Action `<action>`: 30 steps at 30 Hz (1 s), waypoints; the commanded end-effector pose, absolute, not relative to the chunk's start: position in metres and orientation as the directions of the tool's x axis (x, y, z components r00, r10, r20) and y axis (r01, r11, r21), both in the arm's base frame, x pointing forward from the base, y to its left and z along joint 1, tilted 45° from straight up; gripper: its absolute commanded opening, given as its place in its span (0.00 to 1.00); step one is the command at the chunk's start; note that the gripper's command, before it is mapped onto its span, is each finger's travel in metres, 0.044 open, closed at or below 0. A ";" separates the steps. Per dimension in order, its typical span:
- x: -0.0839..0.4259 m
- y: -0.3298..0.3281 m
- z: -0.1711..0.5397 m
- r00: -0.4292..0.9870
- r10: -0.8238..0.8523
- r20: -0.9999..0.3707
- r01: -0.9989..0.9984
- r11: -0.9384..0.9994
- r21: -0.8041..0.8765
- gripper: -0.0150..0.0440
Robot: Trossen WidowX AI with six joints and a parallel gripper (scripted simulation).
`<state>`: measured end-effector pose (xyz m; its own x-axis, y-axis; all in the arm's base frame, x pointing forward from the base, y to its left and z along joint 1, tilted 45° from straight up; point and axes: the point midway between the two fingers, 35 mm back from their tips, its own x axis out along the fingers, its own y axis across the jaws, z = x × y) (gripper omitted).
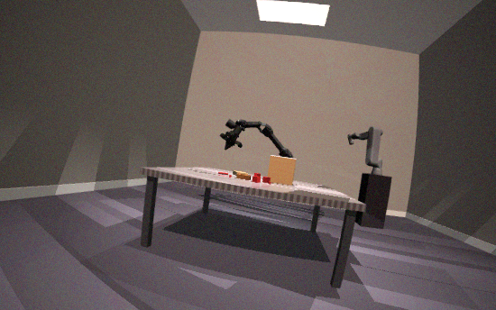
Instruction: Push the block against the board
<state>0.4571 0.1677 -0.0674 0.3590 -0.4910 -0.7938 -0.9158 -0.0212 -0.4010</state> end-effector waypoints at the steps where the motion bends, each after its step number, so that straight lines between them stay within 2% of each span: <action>1: 0.450 0.149 -0.086 0.295 -0.539 -0.789 -0.949 -0.067 -0.308 0.25; 18: 0.404 0.073 -0.152 0.002 -0.697 -0.717 -0.969 -0.179 0.171 0.25; 23: 0.403 0.069 -0.156 -0.006 -0.700 -0.714 -0.966 -0.181 0.186 0.25; 27: 0.402 0.033 -0.191 -0.009 -0.703 -0.711 -0.965 -0.181 0.190 0.25; 30: 0.402 0.031 -0.193 -0.009 -0.703 -0.711 -0.965 -0.181 0.191 0.25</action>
<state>0.4057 0.0406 -0.1836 -0.0024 -0.6975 -0.7166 -0.9683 -0.1774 0.1759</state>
